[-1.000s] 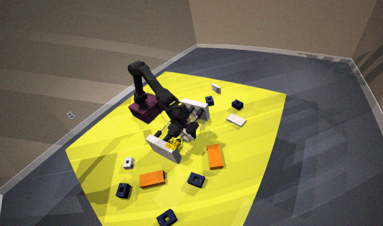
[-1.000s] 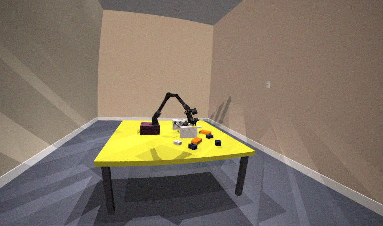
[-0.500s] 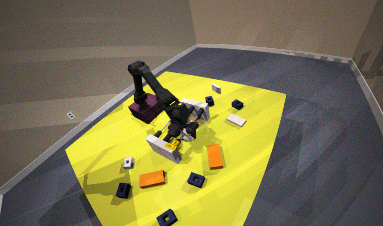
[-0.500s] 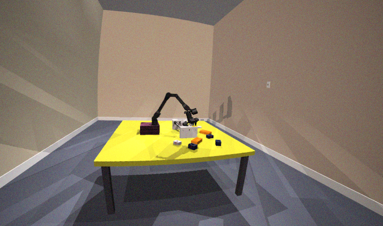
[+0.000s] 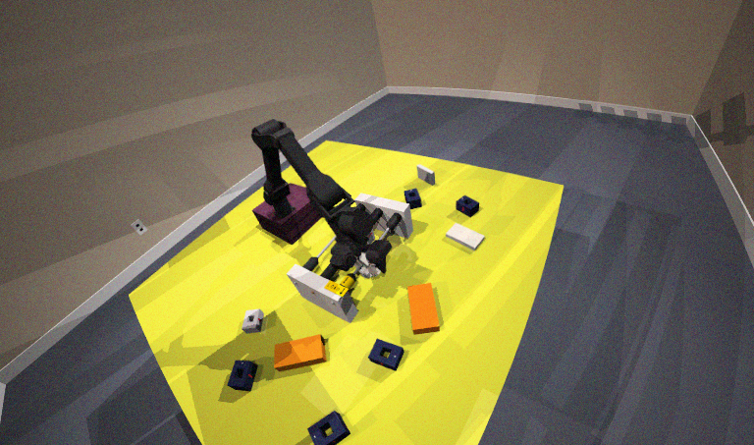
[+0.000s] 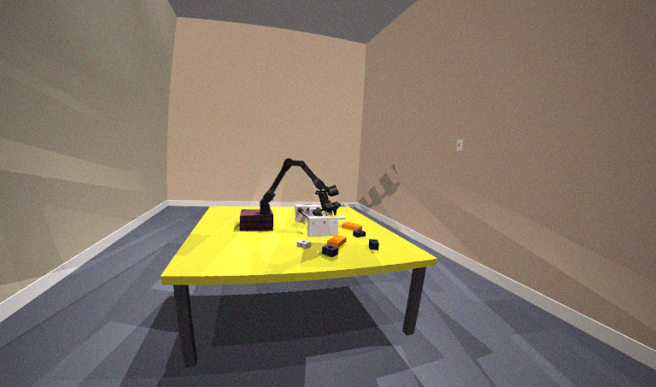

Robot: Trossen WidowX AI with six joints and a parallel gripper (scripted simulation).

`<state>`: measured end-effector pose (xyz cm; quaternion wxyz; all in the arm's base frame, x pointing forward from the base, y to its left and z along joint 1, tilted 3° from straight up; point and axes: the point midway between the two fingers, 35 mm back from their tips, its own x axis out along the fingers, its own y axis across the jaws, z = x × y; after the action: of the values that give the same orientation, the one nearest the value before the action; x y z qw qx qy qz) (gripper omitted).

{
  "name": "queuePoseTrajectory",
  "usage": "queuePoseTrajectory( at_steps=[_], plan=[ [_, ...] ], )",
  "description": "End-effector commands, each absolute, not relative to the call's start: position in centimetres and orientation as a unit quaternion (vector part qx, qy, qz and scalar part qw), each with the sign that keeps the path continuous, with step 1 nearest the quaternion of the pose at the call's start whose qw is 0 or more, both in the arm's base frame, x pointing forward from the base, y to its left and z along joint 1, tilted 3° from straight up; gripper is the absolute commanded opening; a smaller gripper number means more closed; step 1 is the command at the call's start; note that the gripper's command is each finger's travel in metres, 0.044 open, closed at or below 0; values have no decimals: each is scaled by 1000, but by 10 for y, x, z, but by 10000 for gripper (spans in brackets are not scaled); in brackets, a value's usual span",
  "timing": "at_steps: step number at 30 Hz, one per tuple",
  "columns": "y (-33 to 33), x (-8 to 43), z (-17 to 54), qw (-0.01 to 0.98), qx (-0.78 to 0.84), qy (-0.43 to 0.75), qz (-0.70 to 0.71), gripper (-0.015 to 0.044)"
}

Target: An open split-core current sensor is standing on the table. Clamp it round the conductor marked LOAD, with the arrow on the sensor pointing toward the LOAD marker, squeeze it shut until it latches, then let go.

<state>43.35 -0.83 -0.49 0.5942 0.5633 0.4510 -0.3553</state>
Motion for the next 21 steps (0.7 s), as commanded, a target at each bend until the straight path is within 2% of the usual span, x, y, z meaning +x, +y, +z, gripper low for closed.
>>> queuePoseTrajectory(
  at_steps=[1,21],
  plan=[
    [-8,436,-3,597,565,448,-352,0],
    [-8,434,-5,594,563,452,-356,0]
  ],
)
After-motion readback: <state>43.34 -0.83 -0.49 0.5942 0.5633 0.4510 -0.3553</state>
